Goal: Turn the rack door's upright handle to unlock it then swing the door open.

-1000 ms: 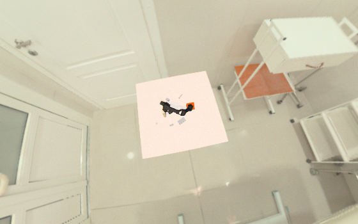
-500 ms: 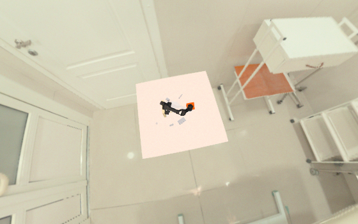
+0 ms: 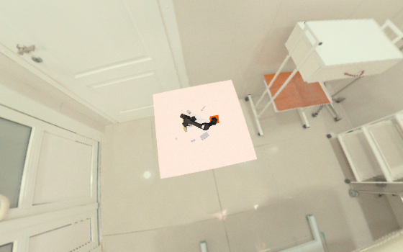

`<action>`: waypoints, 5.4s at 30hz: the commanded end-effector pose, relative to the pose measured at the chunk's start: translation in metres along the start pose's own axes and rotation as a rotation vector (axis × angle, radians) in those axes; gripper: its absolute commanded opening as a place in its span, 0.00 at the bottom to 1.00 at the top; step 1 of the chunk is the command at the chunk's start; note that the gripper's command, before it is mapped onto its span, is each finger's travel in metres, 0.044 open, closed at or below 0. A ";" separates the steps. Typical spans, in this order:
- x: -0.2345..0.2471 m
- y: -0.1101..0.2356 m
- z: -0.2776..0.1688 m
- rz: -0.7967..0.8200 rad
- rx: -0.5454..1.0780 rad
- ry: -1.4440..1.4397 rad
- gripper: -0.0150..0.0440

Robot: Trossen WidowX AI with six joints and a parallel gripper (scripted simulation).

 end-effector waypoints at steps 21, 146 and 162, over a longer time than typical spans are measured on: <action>0.000 0.000 0.000 -0.001 -0.001 -0.638 0.52; -0.120 0.002 0.134 -0.011 -0.006 1.158 0.28; -0.120 0.002 0.150 -0.012 -0.007 1.282 0.28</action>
Point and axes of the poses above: the point midway between the two fingers, 35 mm back from their tips, its own y axis back along the fingers, its own x axis across the jaws, z = x × y, the point moved 7 cm from there along y, back along the fingers, and after that the axes turned 9 degrees about -y, right-handed, at the moved point
